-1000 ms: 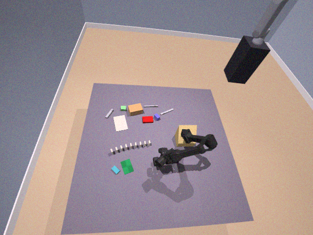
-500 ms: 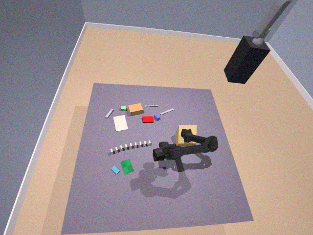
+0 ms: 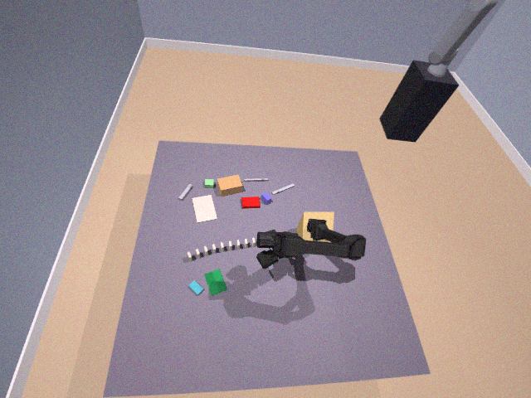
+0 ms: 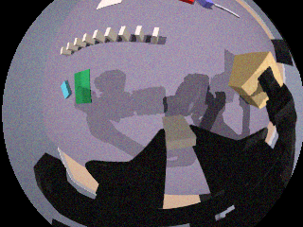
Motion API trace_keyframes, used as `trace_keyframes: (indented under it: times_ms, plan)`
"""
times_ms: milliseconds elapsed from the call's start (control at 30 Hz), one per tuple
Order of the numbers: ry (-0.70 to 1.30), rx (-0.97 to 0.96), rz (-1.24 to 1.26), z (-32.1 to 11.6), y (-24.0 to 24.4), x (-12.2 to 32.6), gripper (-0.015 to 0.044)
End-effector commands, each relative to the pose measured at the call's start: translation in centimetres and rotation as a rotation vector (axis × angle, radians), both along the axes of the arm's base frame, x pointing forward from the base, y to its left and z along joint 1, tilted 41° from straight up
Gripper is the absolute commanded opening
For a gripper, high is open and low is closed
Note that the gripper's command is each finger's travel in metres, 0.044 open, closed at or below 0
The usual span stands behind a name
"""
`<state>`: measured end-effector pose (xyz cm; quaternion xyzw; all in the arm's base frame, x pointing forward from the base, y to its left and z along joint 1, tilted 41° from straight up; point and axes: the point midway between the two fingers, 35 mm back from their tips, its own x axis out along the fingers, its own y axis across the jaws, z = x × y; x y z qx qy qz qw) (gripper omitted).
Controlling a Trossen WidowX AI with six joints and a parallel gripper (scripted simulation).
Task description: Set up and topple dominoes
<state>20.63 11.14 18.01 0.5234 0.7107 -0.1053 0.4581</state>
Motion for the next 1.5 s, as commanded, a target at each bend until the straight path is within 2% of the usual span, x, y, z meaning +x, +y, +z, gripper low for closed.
trace_keyframes:
  times_ms: [0, 500, 933, 1467]
  plan:
    - [-0.159, -0.003, 0.193, -2.3, -2.3, 2.0, 0.0107]
    - [-0.78, 0.054, 0.945, -9.8, -10.9, 4.8, 0.0107]
    - [-0.787, 0.054, 0.954, -10.2, -10.8, 4.9, 0.0107]
    - [-0.787, 0.049, 0.954, -17.2, -4.9, 5.0, 0.0107]
